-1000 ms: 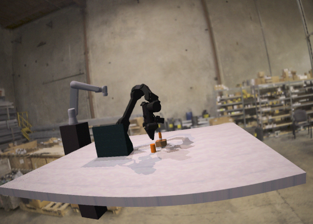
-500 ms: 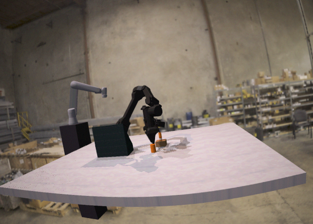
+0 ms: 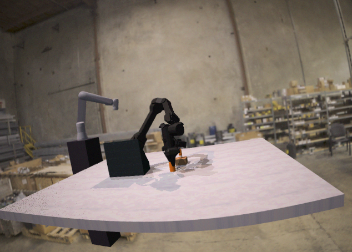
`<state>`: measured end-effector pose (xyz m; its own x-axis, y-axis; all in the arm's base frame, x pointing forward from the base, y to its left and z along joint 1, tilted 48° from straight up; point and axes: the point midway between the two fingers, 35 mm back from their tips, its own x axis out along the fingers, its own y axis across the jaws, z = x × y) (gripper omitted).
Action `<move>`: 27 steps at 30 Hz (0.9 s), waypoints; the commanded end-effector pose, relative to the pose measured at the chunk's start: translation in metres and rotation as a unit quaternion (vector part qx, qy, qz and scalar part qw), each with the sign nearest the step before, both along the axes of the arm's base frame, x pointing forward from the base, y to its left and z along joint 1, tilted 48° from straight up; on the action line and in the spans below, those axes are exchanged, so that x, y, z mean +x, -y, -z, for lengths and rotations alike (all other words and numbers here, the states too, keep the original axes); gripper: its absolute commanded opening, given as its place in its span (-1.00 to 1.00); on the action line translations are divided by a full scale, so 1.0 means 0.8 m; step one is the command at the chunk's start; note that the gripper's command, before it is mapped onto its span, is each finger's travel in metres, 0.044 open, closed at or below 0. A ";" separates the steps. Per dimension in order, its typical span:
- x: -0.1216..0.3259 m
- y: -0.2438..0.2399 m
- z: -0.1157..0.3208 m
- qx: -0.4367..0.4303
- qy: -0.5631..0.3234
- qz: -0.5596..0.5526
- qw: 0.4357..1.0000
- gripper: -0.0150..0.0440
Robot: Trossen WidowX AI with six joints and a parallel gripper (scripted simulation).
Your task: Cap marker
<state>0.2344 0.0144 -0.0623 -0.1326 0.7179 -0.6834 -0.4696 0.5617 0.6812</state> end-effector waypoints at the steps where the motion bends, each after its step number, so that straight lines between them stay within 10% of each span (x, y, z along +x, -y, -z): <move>1: -0.005 -0.008 0.008 0.005 -0.008 0.001 1.000 0.36; 10: -0.008 -0.018 0.015 0.005 -0.008 0.001 1.000 0.36; 27: -0.001 -0.011 0.012 0.006 -0.003 0.014 1.000 -0.49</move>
<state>0.2293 0.0269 -0.0735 -0.1366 0.7238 -0.6763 -0.4594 0.5586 0.6906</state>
